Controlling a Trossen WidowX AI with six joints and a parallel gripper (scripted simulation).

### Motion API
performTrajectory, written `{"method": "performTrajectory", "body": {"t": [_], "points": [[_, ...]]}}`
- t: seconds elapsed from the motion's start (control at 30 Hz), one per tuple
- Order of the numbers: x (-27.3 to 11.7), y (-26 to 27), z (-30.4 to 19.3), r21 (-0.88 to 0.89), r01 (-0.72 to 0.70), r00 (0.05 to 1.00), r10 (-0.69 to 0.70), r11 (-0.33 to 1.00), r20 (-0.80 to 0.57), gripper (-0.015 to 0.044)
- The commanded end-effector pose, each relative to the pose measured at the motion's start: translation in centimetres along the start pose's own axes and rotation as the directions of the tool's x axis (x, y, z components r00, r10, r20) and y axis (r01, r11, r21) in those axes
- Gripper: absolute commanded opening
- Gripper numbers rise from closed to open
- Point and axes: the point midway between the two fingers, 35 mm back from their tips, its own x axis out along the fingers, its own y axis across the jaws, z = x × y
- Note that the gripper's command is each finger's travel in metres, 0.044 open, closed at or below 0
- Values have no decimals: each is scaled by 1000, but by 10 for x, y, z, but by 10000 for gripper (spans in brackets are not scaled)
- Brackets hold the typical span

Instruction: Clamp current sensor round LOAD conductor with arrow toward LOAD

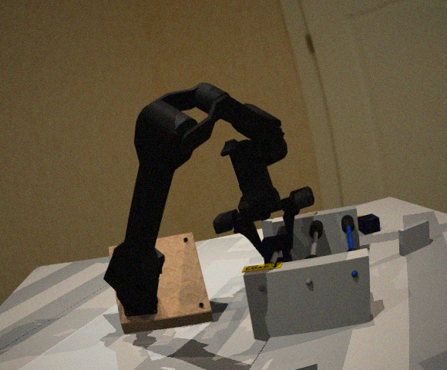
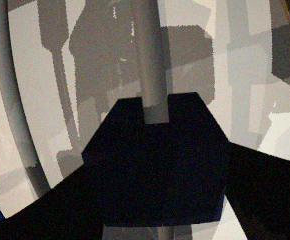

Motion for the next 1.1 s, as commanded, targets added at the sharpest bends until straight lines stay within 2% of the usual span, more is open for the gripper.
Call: {"method": "performTrajectory", "body": {"t": [0.0,0.1,0.43,1.07], "points": [[1,0,0,1,6,1000,-6,1000,-1,0],[5,-1,0,1,4,1000,-4,1000,0,0],[1,0,0,1,3,1000,-3,1000,-1,255],[1,0,0,1,3,1000,-3,1000,-1,255]]}}
